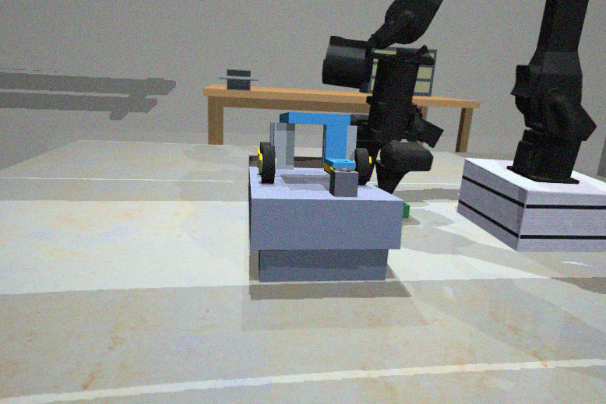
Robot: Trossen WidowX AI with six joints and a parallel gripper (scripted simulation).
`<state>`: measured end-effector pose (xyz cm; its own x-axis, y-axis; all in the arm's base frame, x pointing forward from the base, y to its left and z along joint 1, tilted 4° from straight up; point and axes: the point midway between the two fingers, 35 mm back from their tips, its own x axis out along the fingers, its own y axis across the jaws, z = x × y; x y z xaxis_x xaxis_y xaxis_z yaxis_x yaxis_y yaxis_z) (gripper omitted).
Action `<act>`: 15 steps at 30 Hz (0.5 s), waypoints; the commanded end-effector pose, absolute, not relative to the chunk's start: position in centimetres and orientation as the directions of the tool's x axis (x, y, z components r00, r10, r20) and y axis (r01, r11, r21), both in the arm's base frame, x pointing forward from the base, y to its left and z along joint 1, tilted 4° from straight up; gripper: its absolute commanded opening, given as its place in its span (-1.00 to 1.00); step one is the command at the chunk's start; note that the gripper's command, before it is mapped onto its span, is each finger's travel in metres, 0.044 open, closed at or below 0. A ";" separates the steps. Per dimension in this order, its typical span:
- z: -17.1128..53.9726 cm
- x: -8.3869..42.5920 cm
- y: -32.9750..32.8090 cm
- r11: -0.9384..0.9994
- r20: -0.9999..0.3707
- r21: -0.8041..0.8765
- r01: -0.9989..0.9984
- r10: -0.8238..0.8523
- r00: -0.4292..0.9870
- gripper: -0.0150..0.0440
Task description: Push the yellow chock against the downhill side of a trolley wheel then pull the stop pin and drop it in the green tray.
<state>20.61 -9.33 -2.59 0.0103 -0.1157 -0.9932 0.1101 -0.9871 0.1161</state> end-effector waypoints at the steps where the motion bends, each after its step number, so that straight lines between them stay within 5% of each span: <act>1: -1.7 20.7 -9.4 -0.987 -0.993 0.118 0.110 -0.118 0.010 0.66; 4: -0.5 20.6 -9.4 -0.987 -0.993 0.119 0.109 -0.119 0.008 0.66; 8: 0.5 20.6 -9.4 -0.987 -0.993 0.120 0.109 -0.120 0.008 1.00; 15: 3.0 20.6 -9.5 -0.987 -0.993 0.120 0.109 -0.120 0.008 1.00</act>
